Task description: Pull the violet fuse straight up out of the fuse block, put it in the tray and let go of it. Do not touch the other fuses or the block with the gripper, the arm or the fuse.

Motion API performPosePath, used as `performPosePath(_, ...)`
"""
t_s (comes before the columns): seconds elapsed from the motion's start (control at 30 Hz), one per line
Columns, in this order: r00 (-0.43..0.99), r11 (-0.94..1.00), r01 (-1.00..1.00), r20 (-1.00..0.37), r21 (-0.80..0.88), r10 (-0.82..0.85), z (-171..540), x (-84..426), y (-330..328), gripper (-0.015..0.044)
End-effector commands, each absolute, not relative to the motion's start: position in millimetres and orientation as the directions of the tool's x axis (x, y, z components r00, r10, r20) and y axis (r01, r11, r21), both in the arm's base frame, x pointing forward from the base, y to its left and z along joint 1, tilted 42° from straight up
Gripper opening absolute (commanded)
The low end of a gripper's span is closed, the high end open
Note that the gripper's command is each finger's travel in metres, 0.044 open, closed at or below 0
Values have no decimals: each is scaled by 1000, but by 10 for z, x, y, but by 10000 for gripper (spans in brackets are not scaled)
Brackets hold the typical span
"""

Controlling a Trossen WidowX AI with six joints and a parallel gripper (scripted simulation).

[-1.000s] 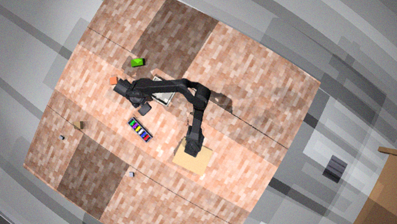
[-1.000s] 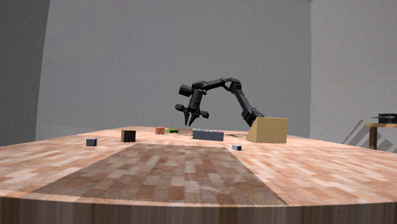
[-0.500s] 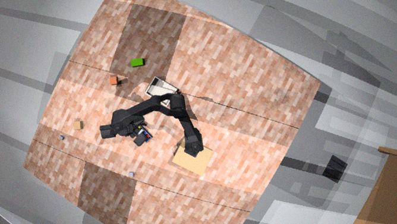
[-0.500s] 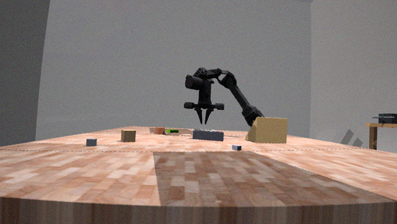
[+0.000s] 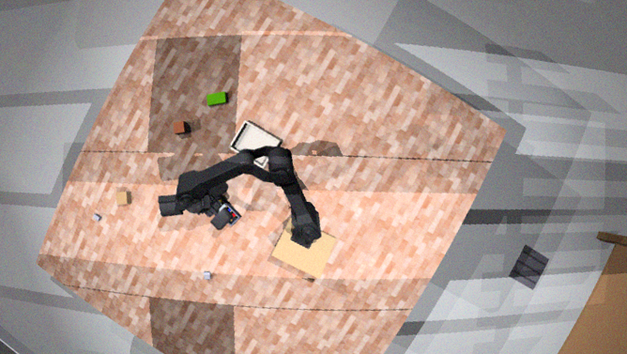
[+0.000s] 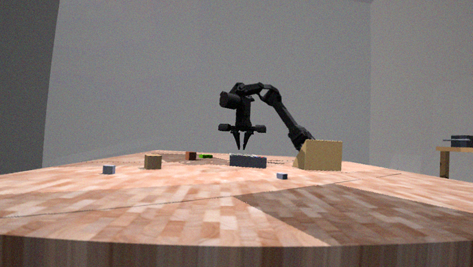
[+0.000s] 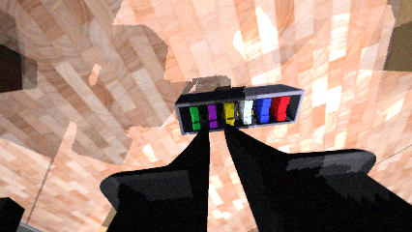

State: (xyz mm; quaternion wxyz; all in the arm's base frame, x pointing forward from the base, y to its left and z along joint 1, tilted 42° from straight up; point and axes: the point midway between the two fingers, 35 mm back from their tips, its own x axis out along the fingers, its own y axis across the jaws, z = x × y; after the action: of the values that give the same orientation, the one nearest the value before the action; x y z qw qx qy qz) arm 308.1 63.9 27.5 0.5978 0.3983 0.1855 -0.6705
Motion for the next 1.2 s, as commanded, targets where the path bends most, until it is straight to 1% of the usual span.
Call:
performPosePath(0.0, 36, -211, 950, -753, 229, -657, 251, 3088, 613, 74)
performPosePath(1.17, 36, -211, 950, -753, 229, -657, 106, 3091, 477, 74)
